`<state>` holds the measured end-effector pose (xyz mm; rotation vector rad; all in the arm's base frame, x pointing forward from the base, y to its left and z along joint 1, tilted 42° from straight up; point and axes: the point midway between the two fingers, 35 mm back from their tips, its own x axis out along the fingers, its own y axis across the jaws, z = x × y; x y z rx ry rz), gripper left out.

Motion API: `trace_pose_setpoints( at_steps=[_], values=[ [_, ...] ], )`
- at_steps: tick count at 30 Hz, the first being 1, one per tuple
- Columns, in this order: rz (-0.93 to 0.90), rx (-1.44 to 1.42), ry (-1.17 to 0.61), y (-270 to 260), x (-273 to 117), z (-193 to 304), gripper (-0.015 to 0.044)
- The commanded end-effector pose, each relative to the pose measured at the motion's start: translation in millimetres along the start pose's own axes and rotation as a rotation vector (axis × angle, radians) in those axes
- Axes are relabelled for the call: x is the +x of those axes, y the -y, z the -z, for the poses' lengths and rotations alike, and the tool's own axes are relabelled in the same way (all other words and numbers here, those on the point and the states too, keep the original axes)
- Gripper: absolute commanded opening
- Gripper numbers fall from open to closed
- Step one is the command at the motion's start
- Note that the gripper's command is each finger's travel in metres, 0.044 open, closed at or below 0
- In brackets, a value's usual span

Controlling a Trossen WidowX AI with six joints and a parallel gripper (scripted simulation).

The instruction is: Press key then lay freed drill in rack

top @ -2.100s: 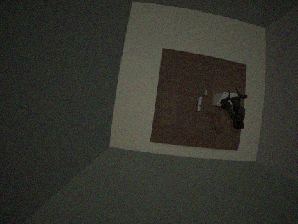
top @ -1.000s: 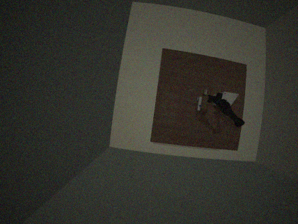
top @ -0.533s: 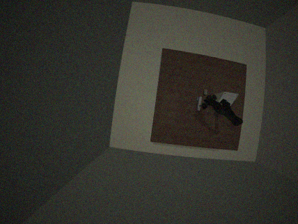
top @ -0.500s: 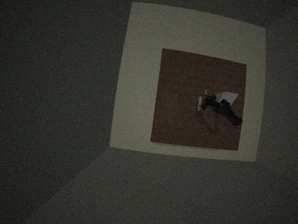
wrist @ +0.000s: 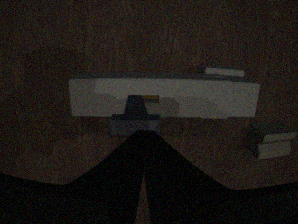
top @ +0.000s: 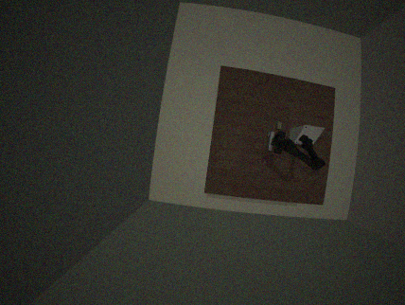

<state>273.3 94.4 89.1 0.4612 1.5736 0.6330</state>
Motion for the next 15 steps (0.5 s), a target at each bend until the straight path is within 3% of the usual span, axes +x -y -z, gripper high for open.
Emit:
trace_pose_setpoints(
  at_steps=[1, 15],
  values=[
    [-0.029, -0.056, -0.025, -3.2, 5.2, 1.8, 0.0],
    [-0.029, -0.056, -0.025, -3.8, 16.0, 1.9, 0.0]
  ],
)
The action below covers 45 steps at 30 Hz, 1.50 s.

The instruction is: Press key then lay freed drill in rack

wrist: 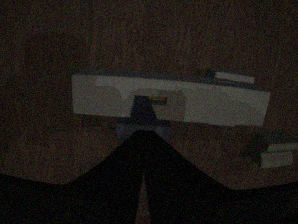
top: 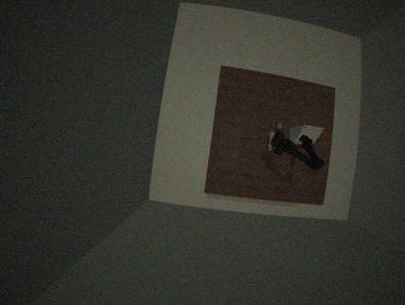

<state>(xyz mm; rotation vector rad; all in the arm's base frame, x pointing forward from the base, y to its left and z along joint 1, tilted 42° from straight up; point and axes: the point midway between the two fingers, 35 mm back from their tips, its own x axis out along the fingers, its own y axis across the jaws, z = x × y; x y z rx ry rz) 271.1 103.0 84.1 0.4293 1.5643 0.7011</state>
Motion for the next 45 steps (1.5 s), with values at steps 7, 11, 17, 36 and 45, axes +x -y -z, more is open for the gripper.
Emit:
trace_pose_setpoints(
  at_steps=[7, 11, 17, 36, 45],
  values=[
    [-0.008, 0.004, -0.007, -0.2, 11.0, 1.3, 0.0],
    [-0.008, 0.004, -0.007, 0.0, 11.8, 0.5, 0.0],
    [-0.008, 0.003, -0.006, -0.1, 13.8, -0.3, 0.0],
    [-0.008, 0.004, -0.007, -1.0, 19.7, 3.4, 0.0],
    [-0.009, 0.004, -0.007, -1.4, 22.4, 4.5, 0.0]
  ],
)
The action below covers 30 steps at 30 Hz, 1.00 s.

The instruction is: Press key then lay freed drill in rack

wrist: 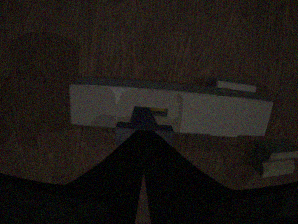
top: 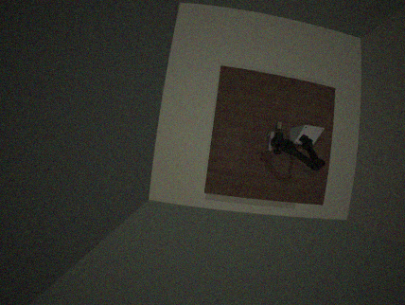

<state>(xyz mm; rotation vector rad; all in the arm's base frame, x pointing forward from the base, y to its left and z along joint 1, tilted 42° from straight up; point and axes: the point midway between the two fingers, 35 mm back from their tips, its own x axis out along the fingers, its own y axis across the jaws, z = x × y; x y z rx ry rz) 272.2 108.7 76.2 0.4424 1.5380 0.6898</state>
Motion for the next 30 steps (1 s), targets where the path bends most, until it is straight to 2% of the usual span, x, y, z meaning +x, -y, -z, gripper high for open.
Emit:
trace_pose_setpoints(
  at_steps=[1, 30],
  values=[
    [-0.007, -0.001, -0.036, -2.5, 13.0, 7.0, 0.0],
    [-0.007, -0.001, -0.036, -3.8, 26.0, 8.1, 0.0]
  ],
)
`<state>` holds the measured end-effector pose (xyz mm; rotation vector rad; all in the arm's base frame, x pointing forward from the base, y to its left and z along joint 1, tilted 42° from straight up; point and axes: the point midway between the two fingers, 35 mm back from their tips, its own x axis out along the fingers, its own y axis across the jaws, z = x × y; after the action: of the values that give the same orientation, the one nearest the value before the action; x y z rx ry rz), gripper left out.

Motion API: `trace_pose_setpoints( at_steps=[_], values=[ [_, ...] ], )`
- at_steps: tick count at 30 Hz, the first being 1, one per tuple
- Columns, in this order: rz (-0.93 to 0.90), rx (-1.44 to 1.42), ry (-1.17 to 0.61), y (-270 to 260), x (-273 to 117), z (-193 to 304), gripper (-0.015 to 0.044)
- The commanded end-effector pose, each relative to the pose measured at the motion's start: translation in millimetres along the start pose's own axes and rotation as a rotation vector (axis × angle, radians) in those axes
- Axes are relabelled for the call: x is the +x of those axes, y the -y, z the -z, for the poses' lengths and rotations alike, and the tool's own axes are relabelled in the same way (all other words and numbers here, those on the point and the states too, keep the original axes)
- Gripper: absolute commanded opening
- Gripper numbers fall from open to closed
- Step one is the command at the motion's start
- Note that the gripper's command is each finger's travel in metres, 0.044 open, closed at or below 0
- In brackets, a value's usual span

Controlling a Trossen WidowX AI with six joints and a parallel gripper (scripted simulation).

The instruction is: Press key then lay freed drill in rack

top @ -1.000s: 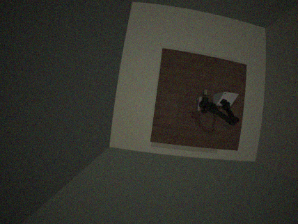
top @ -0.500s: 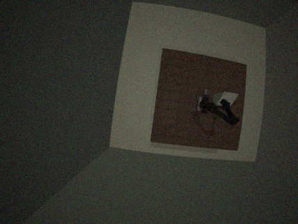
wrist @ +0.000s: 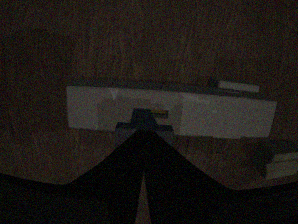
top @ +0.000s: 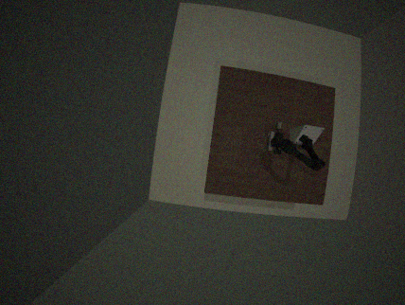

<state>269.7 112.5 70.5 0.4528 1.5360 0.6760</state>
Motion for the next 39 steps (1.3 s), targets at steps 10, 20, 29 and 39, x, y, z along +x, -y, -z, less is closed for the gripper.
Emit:
trace_pose_setpoints(
  at_steps=[10, 20, 29, 39],
  values=[
    [-0.007, -0.014, -0.044, -3.8, 12.1, 3.3, 0.0079],
    [-0.006, -0.013, -0.045, 0.2, -54.2, -3.5, 0.0341],
    [-0.011, -0.548, -0.033, 56.9, -16.3, -14.6, 0.044],
    [-0.023, -1.169, -0.035, 121.7, 20.4, -10.6, 0.044]
  ],
)
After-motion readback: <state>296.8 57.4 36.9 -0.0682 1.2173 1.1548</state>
